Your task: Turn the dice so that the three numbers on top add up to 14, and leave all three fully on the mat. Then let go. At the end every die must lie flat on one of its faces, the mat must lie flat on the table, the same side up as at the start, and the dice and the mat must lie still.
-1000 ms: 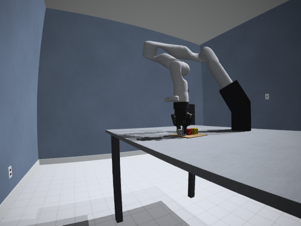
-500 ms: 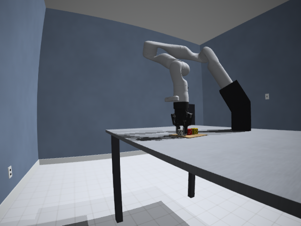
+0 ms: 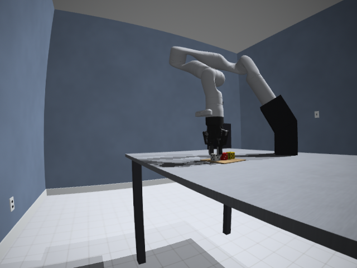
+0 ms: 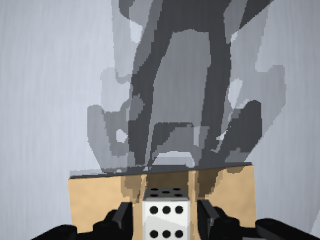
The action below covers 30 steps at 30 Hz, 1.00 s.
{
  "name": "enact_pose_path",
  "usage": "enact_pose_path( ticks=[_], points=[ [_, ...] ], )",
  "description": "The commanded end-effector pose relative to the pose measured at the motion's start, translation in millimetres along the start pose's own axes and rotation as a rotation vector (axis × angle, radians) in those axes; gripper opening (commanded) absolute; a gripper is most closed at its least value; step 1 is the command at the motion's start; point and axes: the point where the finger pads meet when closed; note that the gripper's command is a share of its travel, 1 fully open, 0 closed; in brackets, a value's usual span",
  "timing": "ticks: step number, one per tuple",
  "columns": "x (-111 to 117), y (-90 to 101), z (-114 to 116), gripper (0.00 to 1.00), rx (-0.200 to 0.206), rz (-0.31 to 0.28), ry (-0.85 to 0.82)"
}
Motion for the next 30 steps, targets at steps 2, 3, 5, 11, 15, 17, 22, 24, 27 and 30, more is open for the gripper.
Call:
enact_pose_path(
  ticks=[2,3,5,11,15,17,22,24,27,30],
  points=[
    [2.2,26.4,-0.8,0.46,-0.001,0.005,-0.001],
    [2.2,32.0,-0.8,0.46,-0.001,0.005,-0.001],
    [2.2,42.8,-0.8,0.46,-0.001,0.005,-0.001],
    [2.0,66.9,-0.8,0.46,-0.001,0.005,-0.001],
    [2.0,71.0,-0.8,0.46,-0.001,0.005,-0.001],
    [2.0,73.1,-0.8,0.46,-0.001,0.005,-0.001],
    [2.0,73.8,-0.8,1.00,-0.001,0.005,-0.001],
    [2.0,73.8,-0.8,1.00,-0.001,0.005,-0.001],
    [2.0,73.8,-0.8,1.00,-0.001,0.005,-0.001],
    [2.0,73.8,-0.8,1.00,-0.001,0.005,-0.001]
  ],
)
Point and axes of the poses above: the point where the finger pads meet when closed, its own y axis back along the fingers, its own z axis across the jaws, x = y × z, and after that the axes turned 8 degrees about -y, right-handed
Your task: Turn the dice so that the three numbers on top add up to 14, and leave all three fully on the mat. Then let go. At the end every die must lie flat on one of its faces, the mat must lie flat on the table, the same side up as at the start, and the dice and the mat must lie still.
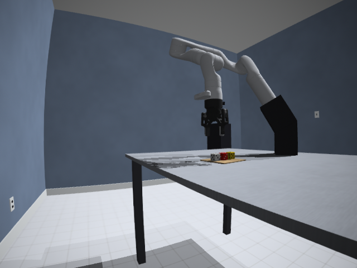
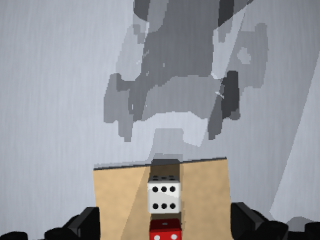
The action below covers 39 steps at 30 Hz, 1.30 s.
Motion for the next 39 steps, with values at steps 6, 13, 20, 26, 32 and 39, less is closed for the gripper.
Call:
enact_pose_path(
  ticks=[6,13,20,26,32,39],
  points=[
    [-1.8,2.6,-0.8,1.00,-0.001,-0.003,0.006],
    [-1.8,3.4,-0.8,1.00,-0.001,-0.003,0.006],
    [-1.8,13.6,-0.8,1.00,-0.001,-0.003,0.006],
    [-1.7,40.7,-0.8,1.00,-0.001,-0.003,0.006],
    [-1.6,69.6,-0.9,1.00,-0.001,-0.003,0.006],
    [-1.5,83.5,-0.9,1.00,-0.001,-0.003,0.006]
  ],
)
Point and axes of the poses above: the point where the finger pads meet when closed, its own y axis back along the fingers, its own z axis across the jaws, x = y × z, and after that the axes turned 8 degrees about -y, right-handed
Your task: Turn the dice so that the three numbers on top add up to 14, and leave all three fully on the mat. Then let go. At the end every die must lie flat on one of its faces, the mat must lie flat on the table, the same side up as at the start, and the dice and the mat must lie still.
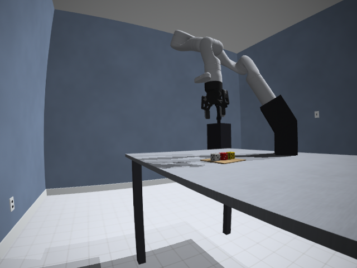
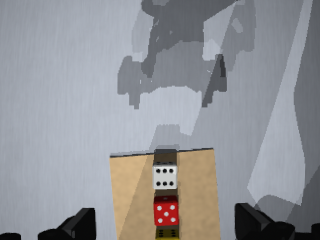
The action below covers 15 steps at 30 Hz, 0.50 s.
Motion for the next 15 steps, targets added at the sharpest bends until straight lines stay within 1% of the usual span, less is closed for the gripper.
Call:
enact_pose_path(
  ticks=[1,15],
  points=[
    [1.4,11.5,0.6,1.00,-0.002,0.006,0.006],
    [1.4,13.0,0.6,1.00,-0.002,0.006,0.006]
  ],
)
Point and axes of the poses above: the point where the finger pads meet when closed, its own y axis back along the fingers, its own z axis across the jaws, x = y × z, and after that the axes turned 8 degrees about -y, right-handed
